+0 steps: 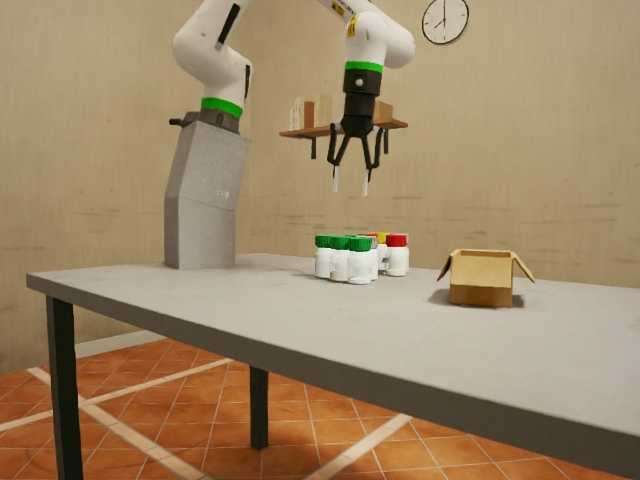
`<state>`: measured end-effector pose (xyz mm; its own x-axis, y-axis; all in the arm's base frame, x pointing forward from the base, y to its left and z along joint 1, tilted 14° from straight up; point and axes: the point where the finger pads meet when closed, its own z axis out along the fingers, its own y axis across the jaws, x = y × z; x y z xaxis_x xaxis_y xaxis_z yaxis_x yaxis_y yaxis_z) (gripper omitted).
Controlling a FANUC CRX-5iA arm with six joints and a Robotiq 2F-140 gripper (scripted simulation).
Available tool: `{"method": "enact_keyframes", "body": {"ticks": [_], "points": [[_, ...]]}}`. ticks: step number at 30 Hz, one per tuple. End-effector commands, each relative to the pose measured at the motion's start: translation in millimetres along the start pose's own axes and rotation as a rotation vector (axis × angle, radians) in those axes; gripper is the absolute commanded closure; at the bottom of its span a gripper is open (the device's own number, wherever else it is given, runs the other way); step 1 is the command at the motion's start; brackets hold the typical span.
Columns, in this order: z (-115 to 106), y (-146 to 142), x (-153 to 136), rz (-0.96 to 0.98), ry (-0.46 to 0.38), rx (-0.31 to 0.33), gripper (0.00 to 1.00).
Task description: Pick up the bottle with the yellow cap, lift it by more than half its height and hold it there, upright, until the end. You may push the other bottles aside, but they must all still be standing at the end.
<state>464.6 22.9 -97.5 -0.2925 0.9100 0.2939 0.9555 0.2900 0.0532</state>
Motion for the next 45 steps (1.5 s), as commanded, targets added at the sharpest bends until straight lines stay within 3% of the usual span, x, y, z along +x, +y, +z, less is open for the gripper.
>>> {"method": "enact_keyframes", "body": {"ticks": [1,7,15,24,31,41,45], "points": [[-5.1,11.2,27.3,-0.054,-0.032,-0.012,0.49],[-13.7,31.7,78.9,-0.153,-0.100,-0.026,0.49],[-14.4,32.2,85.0,-0.165,-0.091,-0.035,0.49],[-28.1,51.9,176.2,-0.321,-0.155,-0.098,0.49],[-28.1,51.9,176.2,-0.321,-0.155,-0.098,0.49],[90.2,70.2,163.6,-0.323,-0.153,-0.109,0.49],[90.2,70.2,163.6,-0.323,-0.153,-0.109,0.49]]}}
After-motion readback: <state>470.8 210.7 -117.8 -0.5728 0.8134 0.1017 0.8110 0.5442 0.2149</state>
